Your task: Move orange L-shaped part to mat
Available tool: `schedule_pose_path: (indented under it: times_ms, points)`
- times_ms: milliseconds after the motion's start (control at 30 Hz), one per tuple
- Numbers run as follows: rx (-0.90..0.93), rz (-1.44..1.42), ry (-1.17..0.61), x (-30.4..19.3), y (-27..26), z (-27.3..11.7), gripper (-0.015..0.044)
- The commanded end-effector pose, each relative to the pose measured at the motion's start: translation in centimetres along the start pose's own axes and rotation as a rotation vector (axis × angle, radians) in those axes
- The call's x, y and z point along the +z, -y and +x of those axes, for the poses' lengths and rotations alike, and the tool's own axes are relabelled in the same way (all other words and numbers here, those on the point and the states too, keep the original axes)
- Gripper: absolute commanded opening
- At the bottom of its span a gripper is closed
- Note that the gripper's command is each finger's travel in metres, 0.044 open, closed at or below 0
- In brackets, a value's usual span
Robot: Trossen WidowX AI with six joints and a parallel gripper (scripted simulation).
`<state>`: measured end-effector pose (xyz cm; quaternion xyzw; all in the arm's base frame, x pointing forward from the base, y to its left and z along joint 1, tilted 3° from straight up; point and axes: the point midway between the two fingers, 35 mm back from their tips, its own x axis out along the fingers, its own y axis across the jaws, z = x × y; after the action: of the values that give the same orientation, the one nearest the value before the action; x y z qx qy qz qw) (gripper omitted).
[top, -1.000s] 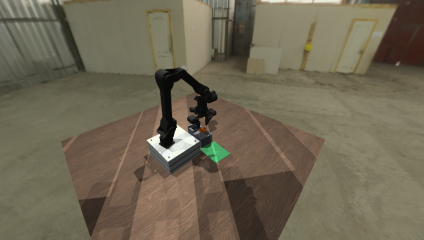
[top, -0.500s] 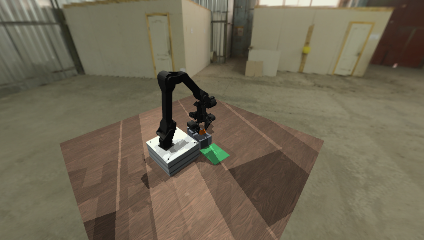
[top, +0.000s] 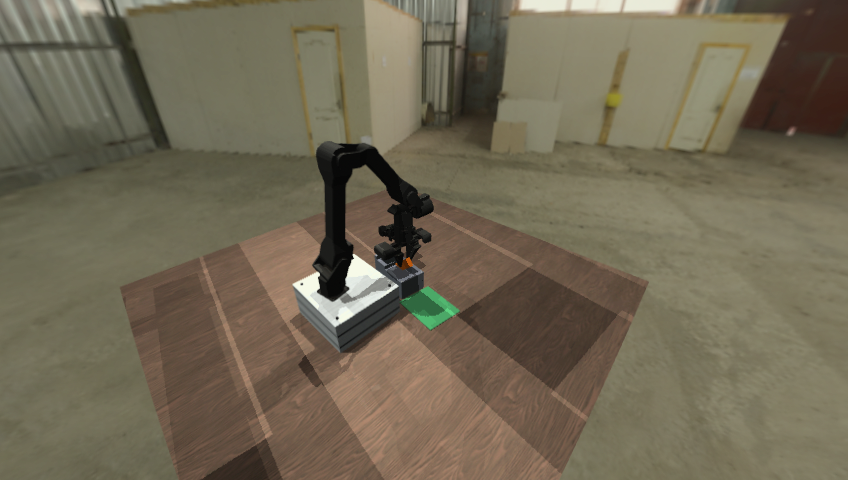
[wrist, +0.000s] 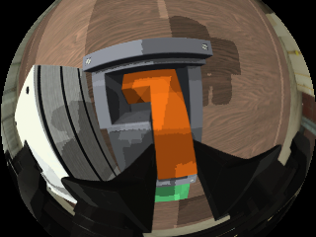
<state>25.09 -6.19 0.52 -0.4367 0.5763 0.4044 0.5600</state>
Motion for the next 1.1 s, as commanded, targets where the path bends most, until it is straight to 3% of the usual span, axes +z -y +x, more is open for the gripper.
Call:
schedule_pose_path:
  times_ms: [0, 67, 200, 1067]
  points:
    - [-0.001, 0.000, 0.000, 0.0, 0.0, 0.0, 0.0095]
    - [-0.001, 0.000, 0.000, 0.0, 0.0, 0.0, 0.0082]
    - [-0.001, 0.000, 0.000, 0.0, 0.0, 0.0, 0.0000]
    - [-0.003, -0.003, -0.005, -0.1, 0.1, -3.2, 0.0000]
